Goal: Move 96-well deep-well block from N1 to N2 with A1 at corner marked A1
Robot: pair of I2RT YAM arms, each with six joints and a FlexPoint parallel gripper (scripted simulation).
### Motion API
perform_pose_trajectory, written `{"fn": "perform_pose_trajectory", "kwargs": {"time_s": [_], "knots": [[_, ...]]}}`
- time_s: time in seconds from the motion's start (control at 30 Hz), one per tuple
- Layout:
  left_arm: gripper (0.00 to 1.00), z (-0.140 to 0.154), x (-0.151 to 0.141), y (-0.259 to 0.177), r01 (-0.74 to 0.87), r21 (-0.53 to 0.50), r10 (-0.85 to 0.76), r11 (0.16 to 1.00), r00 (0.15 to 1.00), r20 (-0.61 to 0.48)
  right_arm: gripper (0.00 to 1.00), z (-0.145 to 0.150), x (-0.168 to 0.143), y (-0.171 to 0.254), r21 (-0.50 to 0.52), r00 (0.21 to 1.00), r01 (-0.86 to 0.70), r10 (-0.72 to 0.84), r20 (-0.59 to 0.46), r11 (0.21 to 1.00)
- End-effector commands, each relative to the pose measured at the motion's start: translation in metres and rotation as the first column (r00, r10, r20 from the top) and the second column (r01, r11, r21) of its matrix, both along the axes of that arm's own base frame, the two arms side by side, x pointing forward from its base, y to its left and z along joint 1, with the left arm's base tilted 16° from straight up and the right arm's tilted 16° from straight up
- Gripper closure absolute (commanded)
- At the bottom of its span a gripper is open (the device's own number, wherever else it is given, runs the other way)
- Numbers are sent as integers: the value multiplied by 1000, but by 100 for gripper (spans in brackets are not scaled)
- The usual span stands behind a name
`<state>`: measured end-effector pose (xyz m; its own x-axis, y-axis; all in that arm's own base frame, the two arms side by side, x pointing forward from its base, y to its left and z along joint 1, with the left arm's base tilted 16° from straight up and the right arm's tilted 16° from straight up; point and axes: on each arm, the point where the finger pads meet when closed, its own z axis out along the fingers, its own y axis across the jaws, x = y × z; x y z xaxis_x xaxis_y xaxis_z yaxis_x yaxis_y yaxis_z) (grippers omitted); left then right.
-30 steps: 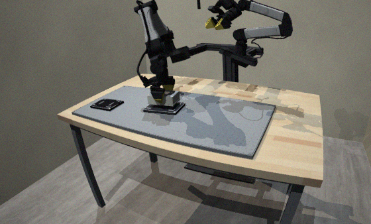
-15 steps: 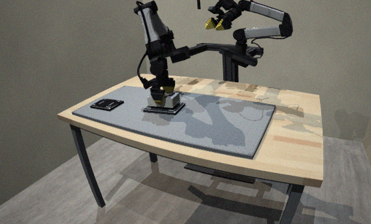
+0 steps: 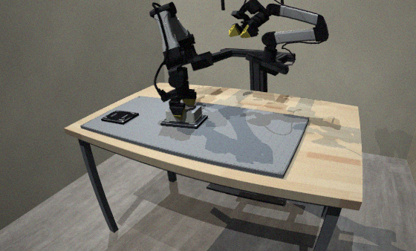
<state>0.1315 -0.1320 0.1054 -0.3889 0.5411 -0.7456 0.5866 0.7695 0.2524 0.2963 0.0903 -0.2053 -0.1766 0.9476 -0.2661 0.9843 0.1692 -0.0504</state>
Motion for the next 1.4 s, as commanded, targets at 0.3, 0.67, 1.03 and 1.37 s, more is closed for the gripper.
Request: {"fn": "perform_pose_trajectory", "kwargs": {"time_s": [0.3, 0.67, 1.03, 1.37], "knots": [[0, -9, 8, -12, 18, -31, -18, 999, 1000, 4, 25, 4, 6, 3, 19, 998, -2, 1, 68, 1000], [0, -14, 13, -13, 15, -37, -15, 999, 1000, 7, 25, 20, 5, 8, 18, 998, -5, 3, 62, 1000], [0, -12, 13, -14, 15, -42, -14, 999, 1000, 9, 25, 21, 6, 7, 19, 998, -3, 2, 62, 1000], [0, -12, 13, -14, 15, -42, -14, 999, 1000, 9, 25, 17, 4, 8, 9, 1000, -2, 1, 16, 1000]]}}
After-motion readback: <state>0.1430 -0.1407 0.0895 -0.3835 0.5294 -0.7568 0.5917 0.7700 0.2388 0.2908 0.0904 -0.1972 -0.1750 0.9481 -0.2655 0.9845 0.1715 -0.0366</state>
